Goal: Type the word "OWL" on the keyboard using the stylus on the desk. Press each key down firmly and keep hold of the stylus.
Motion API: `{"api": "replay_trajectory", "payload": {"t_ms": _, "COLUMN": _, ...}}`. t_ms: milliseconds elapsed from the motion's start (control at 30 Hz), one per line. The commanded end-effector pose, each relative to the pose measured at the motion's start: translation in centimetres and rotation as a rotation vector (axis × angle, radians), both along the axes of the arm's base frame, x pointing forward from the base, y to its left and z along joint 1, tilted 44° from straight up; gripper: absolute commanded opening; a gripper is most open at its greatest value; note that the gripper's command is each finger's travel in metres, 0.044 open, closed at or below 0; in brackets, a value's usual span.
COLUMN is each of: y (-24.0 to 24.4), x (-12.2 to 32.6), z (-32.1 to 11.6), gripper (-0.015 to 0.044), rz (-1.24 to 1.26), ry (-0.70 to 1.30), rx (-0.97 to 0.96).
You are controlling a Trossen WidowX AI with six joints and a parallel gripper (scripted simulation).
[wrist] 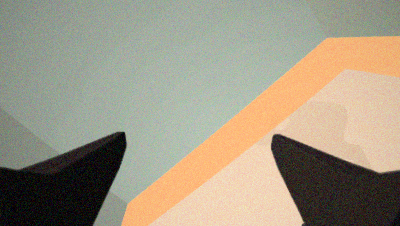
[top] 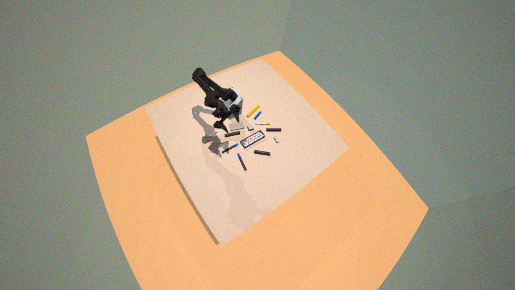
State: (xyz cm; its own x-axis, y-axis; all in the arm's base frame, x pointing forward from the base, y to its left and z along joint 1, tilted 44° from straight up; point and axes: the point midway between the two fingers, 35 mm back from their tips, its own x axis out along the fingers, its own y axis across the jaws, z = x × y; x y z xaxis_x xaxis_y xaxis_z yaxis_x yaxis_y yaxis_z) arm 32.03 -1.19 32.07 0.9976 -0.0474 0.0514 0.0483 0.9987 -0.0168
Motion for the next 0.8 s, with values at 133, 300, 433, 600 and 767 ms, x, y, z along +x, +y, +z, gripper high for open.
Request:
{"api": "replay_trajectory", "payload": {"t_ms": 133, "y": -0.2, "x": 3.1, "z": -4.7, "gripper": 0.0309, "rz": -0.055, "ry": 0.203, "rx": 0.038}}
{"api": "replay_trajectory", "payload": {"t_ms": 300, "y": -0.3, "x": 6.1, "z": -12.0, "gripper": 0.0177, "rz": -0.149, "ry": 0.487, "rx": 0.044}}
{"api": "replay_trajectory", "payload": {"t_ms": 433, "y": -0.5, "x": 7.2, "z": -18.0, "gripper": 0.0072, "rz": -0.234, "ry": 0.707, "rx": 0.009}}
{"api": "replay_trajectory", "payload": {"t_ms": 600, "y": -0.7, "x": 7.1, "z": -25.3, "gripper": 0.0000, "rz": -0.344, "ry": 0.965, "rx": -0.082}}
{"api": "replay_trajectory", "payload": {"t_ms": 767, "y": -1.1, "x": 5.6, "z": -31.9, "gripper": 0.0000, "rz": -0.450, "ry": 1.201, "rx": -0.224}}
